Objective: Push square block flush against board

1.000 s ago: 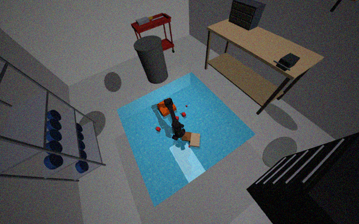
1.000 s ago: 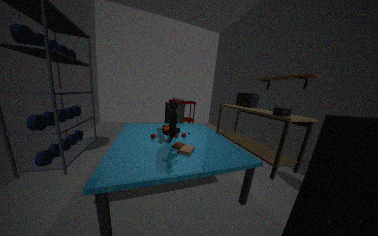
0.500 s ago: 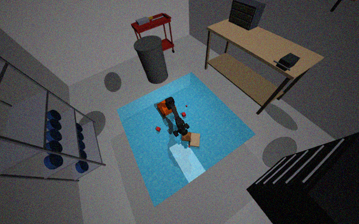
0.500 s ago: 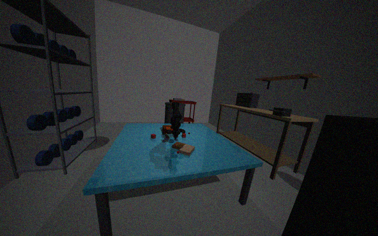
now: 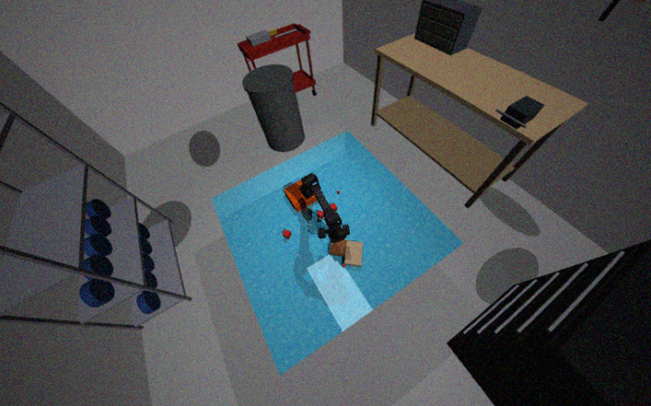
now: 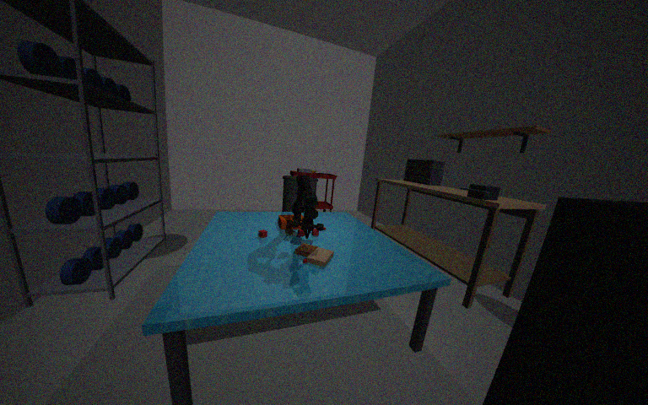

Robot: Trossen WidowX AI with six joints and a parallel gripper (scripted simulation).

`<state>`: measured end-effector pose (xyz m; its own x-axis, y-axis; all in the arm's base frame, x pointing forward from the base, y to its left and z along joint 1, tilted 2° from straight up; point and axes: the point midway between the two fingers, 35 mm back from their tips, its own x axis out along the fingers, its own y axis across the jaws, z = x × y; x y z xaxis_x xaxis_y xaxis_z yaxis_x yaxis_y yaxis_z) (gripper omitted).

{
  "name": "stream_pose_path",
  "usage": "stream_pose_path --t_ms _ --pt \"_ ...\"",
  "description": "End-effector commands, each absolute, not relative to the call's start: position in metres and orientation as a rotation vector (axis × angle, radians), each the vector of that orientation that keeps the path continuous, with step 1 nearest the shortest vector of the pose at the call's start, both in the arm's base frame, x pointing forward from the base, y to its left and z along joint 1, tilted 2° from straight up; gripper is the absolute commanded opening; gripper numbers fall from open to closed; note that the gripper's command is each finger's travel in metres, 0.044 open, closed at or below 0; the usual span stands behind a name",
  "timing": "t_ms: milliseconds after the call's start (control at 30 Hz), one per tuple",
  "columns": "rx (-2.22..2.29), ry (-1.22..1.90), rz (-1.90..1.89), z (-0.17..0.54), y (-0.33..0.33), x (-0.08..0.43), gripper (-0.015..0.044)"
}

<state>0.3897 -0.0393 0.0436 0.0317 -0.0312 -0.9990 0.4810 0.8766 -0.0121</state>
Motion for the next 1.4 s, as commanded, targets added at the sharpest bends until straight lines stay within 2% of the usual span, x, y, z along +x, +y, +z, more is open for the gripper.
stream_pose_path --t_ms 0,267,433,600,1367 --pt "0.462 1.483 -0.489 0.042 -0.029 0.388 0.0" --pt "0.679 1.425 -0.697 0.041 -0.009 0.385 0.0" --pt "0.682 1.424 -0.7 0.038 -0.008 0.385 0.0" --pt "0.745 1.403 -0.761 -0.014 -0.004 0.385 0.0" --pt "0.744 1.401 -0.762 -0.013 -0.022 0.398 0.0"
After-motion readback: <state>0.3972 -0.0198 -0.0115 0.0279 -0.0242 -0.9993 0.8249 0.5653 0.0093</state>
